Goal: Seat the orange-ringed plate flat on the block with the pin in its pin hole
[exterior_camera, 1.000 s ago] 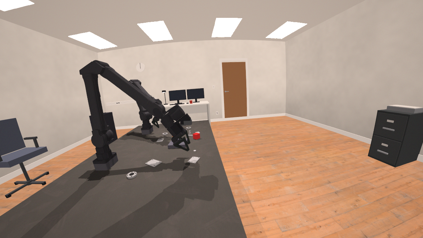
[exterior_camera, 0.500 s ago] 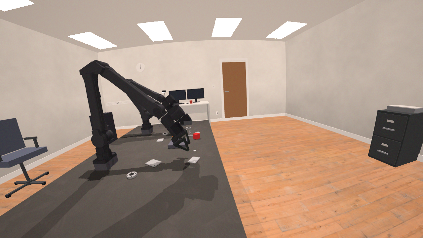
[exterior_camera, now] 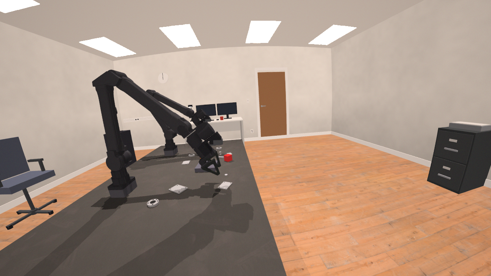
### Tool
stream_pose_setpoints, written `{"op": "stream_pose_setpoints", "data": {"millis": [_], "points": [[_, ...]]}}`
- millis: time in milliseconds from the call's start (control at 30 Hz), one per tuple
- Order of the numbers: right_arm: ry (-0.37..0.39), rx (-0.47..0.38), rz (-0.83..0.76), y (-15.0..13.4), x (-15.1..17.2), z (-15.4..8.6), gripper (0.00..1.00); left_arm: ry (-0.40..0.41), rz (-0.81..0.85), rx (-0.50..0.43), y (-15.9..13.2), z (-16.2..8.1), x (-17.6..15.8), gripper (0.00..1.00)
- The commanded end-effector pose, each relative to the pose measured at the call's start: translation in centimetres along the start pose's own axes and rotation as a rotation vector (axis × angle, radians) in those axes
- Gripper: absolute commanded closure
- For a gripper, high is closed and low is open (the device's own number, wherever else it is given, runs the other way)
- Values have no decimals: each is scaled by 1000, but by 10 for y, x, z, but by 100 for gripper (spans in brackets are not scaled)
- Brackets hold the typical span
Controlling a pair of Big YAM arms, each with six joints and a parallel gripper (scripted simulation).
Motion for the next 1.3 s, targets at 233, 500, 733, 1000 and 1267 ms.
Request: {"op": "stream_pose_setpoints", "data": {"millis": [233,500,733,1000,1267], "points": [[0,-62,0,23,0,-5,0,-43,47,-38,10,2,-24,0],[0,-62,0,23,0,-5,0,-190,271,-37,-13,14,-105,0],[0,-62,0,23,0,-5,0,-259,364,-60,-10,16,-143,0],[0,-62,0,23,0,-5,0,-280,388,-57,-13,20,-155,0],[0,-62,0,23,0,-5,0,-281,388,-58,-12,19,-155,0]]}}
Point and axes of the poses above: on each arm, the point where the finger pads meet when closed, its own z axis out along the fingers, its own x axis across the jaws, y = z × x, the point moved 10 cm from there along -z, back along the fingers, and after that the axes turned 1 degree about -z, right-handed, at the moved point
